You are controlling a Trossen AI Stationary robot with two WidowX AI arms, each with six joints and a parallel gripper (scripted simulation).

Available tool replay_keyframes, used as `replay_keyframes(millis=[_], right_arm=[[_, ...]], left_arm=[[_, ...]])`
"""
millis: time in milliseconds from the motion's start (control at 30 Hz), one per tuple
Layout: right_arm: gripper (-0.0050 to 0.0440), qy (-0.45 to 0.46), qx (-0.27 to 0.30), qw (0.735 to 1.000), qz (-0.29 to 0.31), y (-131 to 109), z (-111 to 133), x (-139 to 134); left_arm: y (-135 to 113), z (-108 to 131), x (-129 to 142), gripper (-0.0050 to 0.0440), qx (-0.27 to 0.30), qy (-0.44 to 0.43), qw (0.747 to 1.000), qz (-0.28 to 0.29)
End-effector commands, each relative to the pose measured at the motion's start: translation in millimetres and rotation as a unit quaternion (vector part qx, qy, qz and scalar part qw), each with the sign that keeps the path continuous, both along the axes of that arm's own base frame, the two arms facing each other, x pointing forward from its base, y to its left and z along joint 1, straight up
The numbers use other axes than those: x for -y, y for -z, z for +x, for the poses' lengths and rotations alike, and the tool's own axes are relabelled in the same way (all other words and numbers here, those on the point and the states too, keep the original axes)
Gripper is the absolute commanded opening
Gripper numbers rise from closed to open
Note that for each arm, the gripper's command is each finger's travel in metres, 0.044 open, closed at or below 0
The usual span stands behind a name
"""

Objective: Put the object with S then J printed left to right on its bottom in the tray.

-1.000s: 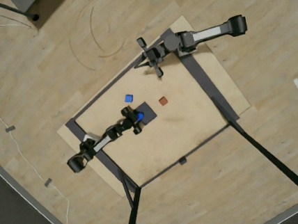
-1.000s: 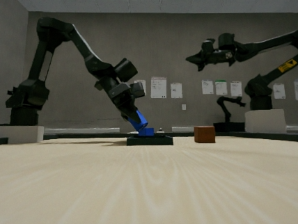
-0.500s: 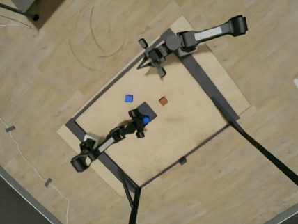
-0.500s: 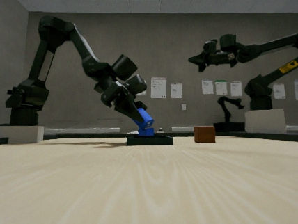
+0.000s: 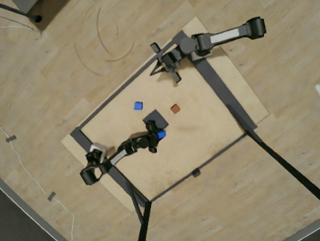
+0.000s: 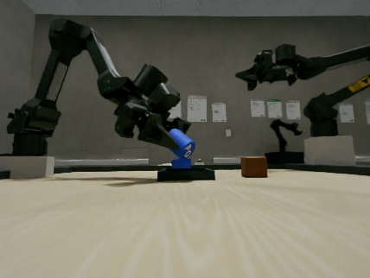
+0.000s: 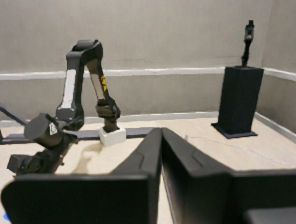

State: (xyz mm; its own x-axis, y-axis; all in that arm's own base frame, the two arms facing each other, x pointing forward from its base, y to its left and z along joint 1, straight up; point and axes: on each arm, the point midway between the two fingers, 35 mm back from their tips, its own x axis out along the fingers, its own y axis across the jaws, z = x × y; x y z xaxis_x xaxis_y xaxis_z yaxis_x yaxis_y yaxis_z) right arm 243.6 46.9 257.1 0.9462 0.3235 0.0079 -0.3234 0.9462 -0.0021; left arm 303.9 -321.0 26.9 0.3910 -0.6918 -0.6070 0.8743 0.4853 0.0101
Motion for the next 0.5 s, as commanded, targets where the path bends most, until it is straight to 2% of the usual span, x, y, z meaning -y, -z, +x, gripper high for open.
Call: replay_keyframes(millis=[0,133,467], right_arm=[[-0.005,-0.008,0.001,1.0,0.0,2,-4,-2],[-0.005,-0.011,0.001,1.0,0.0,4,-5,-3],[-0.005,-0.027,0.0,1.0,0.0,11,-11,-7]], left_arm=[[-2,-7,13,0.0159,0.036,0.039,0.999,-0.004],[-3,-10,19,0.0159,0.053,0.056,0.997,-0.005],[-7,-27,47,0.0159,0.138,0.138,0.981,-0.013]])
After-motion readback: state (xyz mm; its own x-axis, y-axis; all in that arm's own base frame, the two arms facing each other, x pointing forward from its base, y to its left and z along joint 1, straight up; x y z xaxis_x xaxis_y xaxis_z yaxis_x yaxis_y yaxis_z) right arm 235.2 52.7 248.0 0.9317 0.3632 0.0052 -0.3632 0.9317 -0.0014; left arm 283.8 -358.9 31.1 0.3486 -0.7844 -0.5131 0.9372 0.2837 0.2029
